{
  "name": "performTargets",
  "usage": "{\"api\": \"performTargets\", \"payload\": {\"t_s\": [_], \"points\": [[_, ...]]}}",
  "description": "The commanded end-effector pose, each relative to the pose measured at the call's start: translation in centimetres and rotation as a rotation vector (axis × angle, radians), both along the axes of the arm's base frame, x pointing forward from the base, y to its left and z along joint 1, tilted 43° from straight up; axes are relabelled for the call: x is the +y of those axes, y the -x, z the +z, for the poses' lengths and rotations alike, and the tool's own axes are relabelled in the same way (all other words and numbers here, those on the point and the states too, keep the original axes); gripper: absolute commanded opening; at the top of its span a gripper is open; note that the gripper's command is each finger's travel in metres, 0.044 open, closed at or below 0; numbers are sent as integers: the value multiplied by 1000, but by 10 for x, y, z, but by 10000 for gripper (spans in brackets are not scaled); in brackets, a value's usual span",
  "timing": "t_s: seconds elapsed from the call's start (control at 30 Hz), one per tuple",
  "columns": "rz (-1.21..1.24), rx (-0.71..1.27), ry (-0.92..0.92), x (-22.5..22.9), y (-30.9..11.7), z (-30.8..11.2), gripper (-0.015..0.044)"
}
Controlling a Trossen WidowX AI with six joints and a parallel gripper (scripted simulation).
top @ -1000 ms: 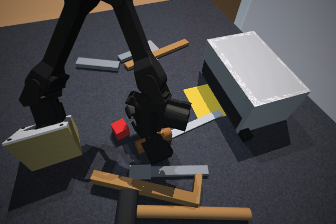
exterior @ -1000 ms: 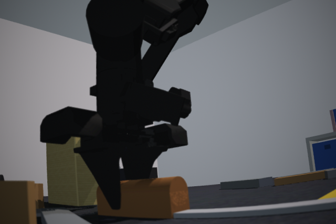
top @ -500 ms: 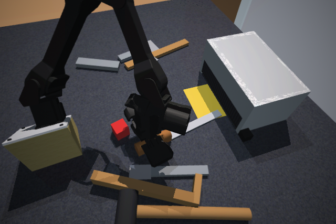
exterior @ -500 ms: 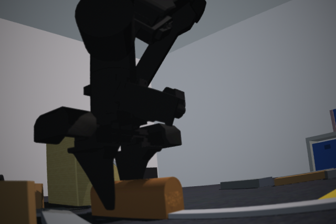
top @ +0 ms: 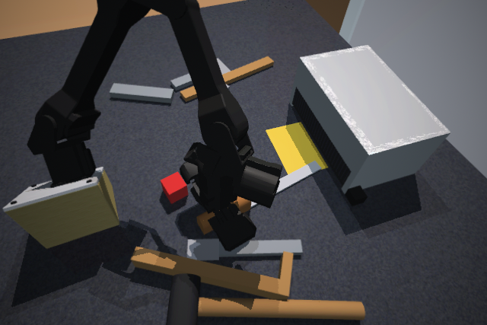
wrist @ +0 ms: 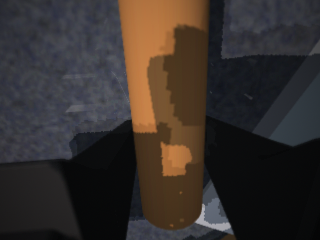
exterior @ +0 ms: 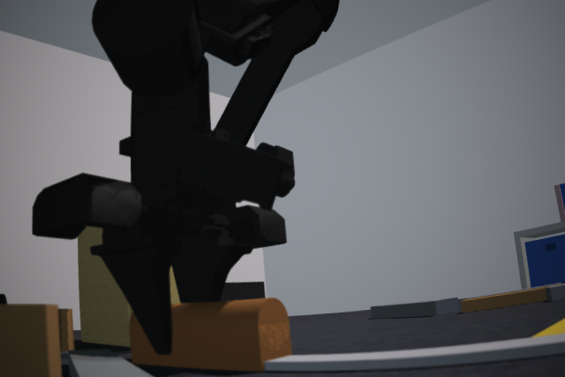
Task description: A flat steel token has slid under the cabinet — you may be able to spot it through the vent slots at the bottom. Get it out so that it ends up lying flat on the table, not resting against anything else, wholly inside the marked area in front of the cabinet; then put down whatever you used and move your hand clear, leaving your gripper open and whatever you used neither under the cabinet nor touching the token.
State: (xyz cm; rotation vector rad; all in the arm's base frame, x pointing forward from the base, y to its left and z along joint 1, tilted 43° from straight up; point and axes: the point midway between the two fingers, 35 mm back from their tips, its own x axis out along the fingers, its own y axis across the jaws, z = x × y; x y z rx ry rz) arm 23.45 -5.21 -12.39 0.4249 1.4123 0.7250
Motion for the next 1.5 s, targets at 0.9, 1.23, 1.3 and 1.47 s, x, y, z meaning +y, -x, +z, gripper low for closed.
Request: {"api": "performTargets", "payload": {"t_s": [0.9, 1.23, 1.3, 1.47], "points": [[16, -15, 9, -26, 0, -20, 0], [16, -14, -8, -21, 1, -18, 200], [16, -15, -9, -20, 0, -18, 200], [16, -15, 5, -20, 0, -18, 270]]}}
